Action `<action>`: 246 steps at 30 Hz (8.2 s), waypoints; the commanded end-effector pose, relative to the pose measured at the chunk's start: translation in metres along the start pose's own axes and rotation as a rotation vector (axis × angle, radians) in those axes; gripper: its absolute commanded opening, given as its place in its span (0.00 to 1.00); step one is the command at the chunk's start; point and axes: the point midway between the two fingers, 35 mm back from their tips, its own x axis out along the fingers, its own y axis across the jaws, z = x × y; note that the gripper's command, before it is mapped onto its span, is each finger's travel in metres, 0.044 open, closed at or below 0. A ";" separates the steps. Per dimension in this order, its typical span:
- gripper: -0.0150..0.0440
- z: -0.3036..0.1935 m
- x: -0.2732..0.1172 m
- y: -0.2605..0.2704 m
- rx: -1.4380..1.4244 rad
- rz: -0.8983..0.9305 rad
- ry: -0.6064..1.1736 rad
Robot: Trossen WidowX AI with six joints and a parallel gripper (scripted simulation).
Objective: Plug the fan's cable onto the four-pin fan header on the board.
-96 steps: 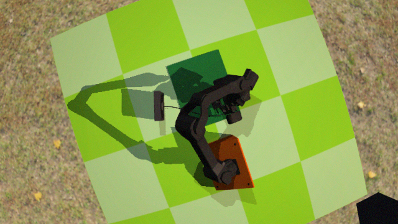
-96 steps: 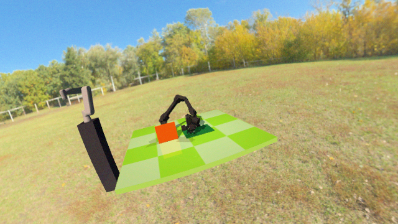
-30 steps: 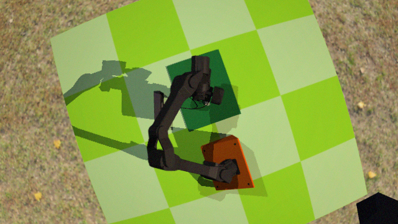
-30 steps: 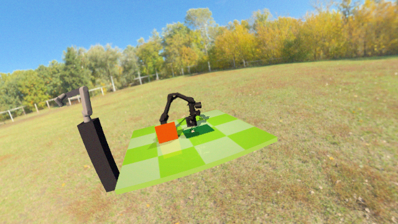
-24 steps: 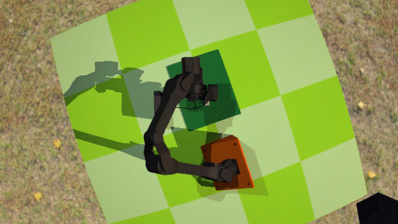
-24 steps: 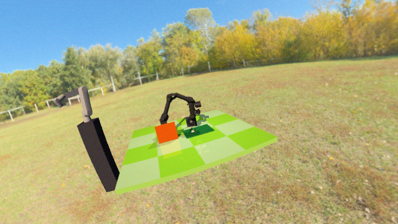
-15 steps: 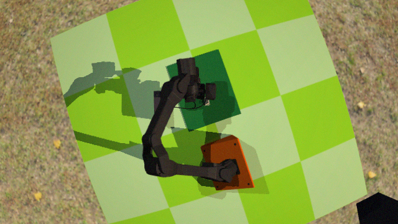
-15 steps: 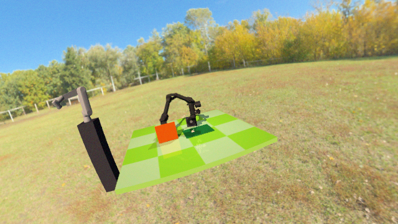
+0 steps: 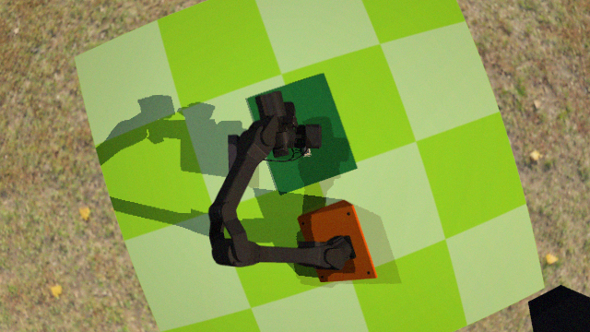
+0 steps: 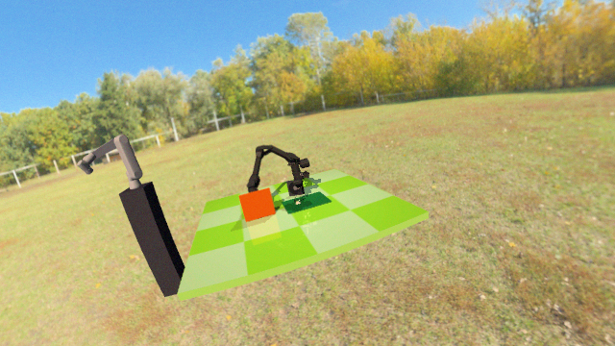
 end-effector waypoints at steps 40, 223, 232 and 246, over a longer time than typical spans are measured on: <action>0.25 0.002 0.034 -0.010 -0.042 -0.189 -0.327; 0.25 -0.039 0.043 0.020 0.107 0.054 -1.105; 0.25 -0.040 0.050 0.021 0.108 0.054 -1.105; 0.25 -0.041 0.054 0.022 0.104 0.057 -1.100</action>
